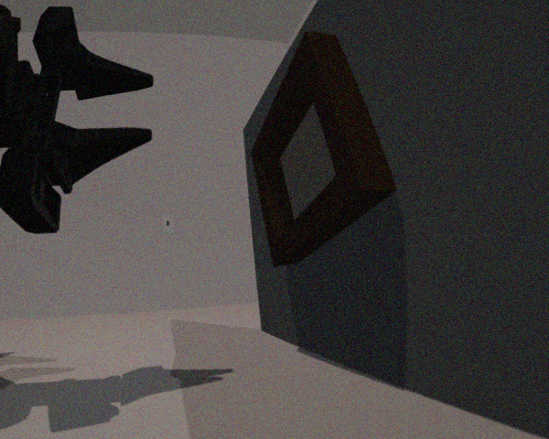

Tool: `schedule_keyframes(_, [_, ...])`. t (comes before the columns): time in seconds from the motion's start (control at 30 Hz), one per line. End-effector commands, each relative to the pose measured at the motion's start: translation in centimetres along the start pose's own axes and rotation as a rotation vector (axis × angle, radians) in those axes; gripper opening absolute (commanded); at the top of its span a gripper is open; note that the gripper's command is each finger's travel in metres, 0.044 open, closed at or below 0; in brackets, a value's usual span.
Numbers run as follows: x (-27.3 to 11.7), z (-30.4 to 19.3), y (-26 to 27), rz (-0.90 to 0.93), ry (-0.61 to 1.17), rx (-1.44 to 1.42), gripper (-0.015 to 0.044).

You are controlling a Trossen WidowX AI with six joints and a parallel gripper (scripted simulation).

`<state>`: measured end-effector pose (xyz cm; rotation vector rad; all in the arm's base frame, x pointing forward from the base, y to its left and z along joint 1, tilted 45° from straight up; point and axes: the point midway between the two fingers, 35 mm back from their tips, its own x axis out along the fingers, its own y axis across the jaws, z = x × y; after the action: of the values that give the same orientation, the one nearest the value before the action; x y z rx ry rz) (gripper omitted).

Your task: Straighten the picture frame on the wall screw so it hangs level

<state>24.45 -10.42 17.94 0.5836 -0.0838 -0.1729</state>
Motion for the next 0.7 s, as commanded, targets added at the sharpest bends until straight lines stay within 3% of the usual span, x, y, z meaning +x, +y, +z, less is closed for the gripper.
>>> schedule_keyframes(0.0, [0.3, 0.1, -0.1, -0.004, -0.001, 0.004, 0.026])
schedule_keyframes(0.4, [7.6, 0.2, -0.1, -0.002, -0.004, 0.005, 0.026])
schedule_keyframes(0.67, [8.0, 0.0, -0.1, -0.002, -0.004, 0.006, 0.026])
